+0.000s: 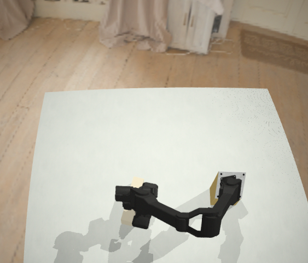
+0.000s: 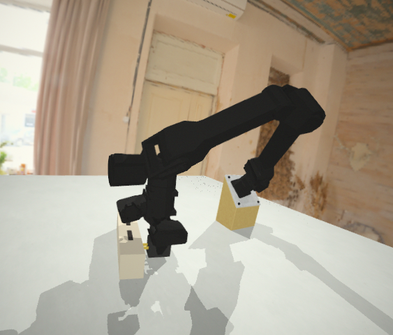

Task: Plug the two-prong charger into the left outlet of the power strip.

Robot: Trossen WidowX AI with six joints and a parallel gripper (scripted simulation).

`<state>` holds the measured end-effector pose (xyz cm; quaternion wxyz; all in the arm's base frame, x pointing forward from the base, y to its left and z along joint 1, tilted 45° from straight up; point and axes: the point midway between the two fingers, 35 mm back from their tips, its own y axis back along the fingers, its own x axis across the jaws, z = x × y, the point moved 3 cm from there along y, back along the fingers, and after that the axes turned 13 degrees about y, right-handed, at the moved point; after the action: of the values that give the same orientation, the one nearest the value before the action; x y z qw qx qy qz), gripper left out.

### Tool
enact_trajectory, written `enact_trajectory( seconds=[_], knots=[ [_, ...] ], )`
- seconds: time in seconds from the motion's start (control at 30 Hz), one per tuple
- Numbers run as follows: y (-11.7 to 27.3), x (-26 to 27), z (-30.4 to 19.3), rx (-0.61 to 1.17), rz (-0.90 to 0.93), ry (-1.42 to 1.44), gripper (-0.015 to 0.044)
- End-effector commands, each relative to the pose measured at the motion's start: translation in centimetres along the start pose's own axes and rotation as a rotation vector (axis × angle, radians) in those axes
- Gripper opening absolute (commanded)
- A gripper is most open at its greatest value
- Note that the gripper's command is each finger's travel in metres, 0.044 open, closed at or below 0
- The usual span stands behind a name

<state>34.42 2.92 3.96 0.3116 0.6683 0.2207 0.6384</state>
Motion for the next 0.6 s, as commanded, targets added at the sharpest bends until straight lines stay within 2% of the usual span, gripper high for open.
enact_trajectory(
  seconds=[0.0,0.57],
  knots=[
    [0.00,0.08,-0.18,0.000,0.004,-0.004,0.0000],
    [-0.10,0.10,-0.67,0.000,0.004,-0.004,0.0000]
  ],
)
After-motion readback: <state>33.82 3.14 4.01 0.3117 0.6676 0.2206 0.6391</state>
